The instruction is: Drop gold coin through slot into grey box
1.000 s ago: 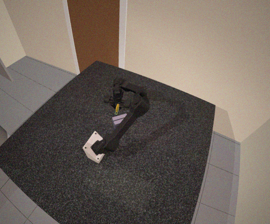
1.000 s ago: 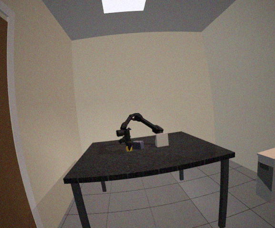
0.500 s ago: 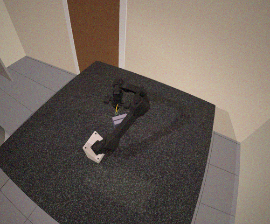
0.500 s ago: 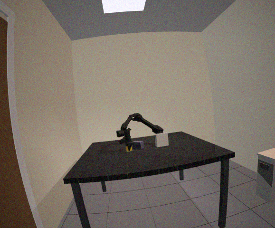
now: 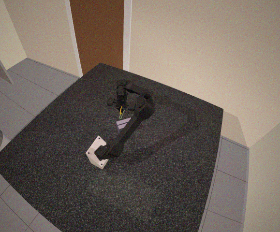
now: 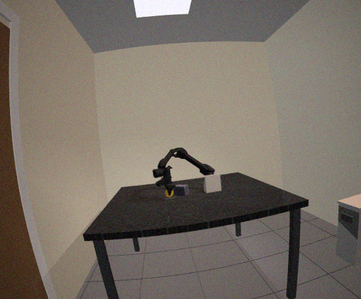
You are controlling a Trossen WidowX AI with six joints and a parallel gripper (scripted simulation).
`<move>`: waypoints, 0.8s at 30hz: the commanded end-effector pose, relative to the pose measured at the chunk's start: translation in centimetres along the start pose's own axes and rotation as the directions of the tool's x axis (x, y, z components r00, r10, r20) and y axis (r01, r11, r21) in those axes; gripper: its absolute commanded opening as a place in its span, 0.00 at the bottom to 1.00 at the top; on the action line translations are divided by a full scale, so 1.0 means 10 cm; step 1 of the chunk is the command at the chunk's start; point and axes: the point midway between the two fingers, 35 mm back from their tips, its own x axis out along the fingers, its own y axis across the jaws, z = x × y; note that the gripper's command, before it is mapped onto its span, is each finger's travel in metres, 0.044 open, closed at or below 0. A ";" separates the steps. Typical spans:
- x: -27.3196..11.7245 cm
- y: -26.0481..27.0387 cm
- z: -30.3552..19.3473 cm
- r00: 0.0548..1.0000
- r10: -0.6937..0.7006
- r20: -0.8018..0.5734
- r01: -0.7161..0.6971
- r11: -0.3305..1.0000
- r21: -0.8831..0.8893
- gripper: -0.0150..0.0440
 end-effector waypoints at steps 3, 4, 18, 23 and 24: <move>-0.18 0.00 0.04 1.000 0.008 0.008 -0.008 1.000 0.009 0.25; -0.20 0.00 0.04 1.000 0.008 0.008 -0.008 1.000 0.009 0.25; -0.56 0.00 0.03 1.000 0.009 0.008 -0.009 1.000 0.009 0.25; -0.69 0.00 0.01 1.000 0.008 0.007 -0.008 1.000 0.009 0.25; -0.71 0.00 0.01 1.000 0.008 0.007 -0.008 1.000 0.009 0.25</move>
